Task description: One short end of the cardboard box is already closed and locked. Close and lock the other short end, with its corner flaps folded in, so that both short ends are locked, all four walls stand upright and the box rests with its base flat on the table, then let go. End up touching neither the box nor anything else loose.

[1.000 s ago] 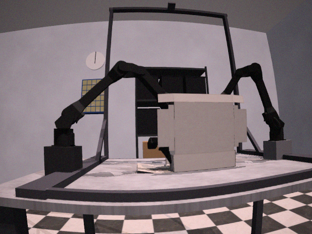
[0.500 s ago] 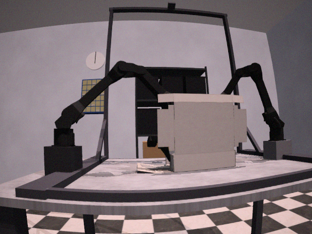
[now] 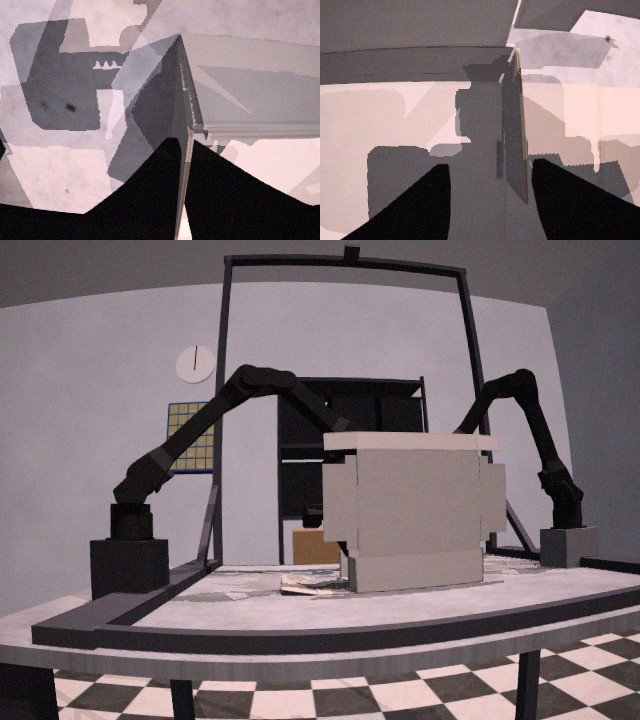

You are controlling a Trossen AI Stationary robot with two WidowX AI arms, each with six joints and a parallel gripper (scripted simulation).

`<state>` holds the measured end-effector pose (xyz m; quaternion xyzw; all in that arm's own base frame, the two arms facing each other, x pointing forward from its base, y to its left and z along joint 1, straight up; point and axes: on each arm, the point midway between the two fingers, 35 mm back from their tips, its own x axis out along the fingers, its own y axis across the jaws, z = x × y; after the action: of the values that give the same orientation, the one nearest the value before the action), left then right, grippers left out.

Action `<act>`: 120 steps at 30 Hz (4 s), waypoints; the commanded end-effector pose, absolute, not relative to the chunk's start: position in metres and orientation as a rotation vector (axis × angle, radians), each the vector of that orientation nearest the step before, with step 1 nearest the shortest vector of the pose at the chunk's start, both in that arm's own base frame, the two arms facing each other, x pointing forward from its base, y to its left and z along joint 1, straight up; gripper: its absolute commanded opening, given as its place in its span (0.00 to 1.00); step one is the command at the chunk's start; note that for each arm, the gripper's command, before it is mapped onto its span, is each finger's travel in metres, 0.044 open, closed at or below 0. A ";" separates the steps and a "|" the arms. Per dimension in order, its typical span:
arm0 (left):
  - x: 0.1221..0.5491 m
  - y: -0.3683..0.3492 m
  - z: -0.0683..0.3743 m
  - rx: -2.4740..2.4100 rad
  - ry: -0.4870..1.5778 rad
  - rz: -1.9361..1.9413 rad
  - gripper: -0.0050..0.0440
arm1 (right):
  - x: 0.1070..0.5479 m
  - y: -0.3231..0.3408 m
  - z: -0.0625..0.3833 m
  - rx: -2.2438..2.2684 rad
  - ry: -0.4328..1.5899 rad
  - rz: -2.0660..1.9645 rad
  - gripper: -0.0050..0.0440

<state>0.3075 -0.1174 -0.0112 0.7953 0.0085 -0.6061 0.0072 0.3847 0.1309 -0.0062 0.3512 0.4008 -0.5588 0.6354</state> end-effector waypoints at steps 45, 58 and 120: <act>0.311 -0.120 -0.006 2.502 0.007 -1.870 0.11 | 0.278 0.193 -0.013 -0.495 1.488 0.262 0.10; 0.311 -0.120 -0.006 2.502 0.007 -1.870 0.11 | 0.238 0.198 -0.022 -0.914 1.378 0.803 0.10; 0.311 -0.120 -0.006 2.502 0.007 -1.869 0.11 | 0.208 0.200 -0.061 -1.407 0.825 0.923 0.10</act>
<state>0.3076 -0.1174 -0.0112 0.7954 0.0084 -0.6060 0.0072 0.1985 0.1943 -0.0660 -0.6073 0.3622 0.3986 0.5840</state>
